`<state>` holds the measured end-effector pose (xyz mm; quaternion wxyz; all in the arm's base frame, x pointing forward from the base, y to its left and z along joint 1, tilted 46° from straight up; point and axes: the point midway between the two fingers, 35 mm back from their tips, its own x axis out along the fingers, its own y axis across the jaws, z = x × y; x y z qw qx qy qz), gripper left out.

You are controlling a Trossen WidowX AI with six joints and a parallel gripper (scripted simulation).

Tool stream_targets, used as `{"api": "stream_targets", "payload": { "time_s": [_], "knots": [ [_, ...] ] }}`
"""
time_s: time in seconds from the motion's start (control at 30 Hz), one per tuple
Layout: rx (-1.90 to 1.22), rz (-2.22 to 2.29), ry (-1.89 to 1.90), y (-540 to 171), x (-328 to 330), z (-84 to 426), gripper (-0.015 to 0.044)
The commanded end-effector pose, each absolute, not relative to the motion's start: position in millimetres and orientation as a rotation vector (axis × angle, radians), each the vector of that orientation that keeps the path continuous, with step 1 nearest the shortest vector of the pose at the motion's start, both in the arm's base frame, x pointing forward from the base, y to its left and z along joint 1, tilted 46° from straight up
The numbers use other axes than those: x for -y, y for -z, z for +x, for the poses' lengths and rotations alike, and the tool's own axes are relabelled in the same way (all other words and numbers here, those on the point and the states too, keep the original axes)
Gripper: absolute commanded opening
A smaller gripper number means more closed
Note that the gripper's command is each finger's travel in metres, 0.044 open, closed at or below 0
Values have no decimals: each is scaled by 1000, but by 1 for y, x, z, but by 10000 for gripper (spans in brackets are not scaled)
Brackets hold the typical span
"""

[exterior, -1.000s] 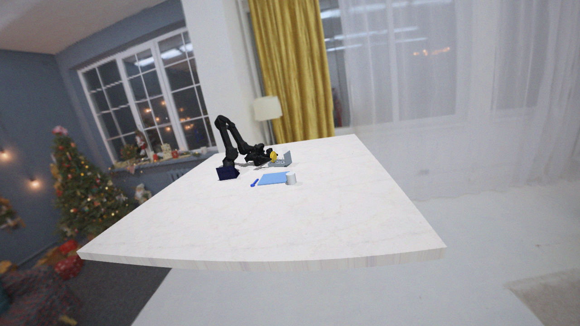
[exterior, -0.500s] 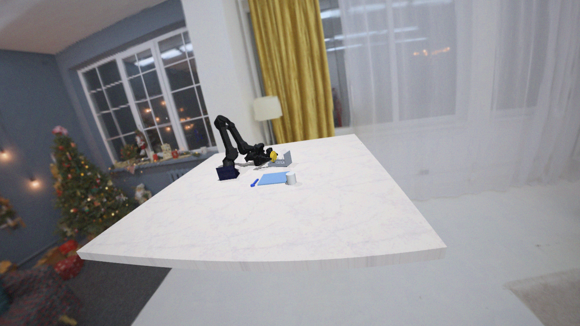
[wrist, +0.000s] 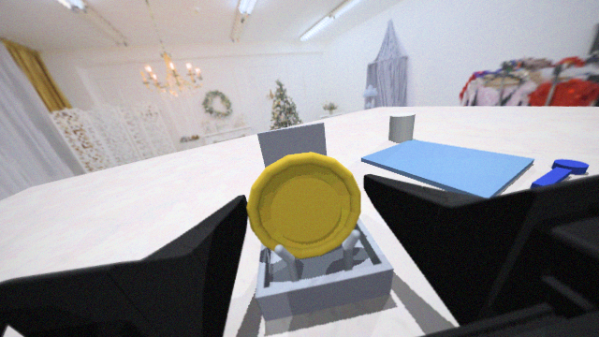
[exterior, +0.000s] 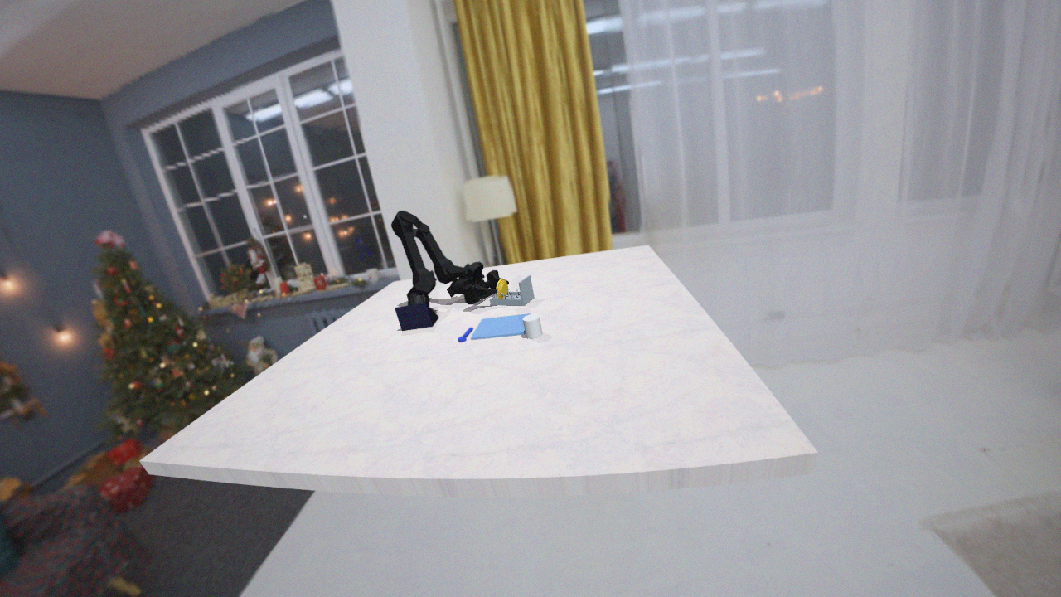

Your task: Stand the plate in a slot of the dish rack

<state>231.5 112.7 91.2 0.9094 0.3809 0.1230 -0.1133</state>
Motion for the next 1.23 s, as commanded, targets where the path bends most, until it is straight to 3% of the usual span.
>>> {"api": "stream_targets", "payload": {
  "time_s": [0.0, 0.57, 1.2],
  "knots": [
    [-254, 786, 234, -91, -113, 231, 400],
    [-236, 767, 231, -172, -30, 258, 400],
    [-575, 410, 299, -145, -2, 275, 400]
  ]
}}
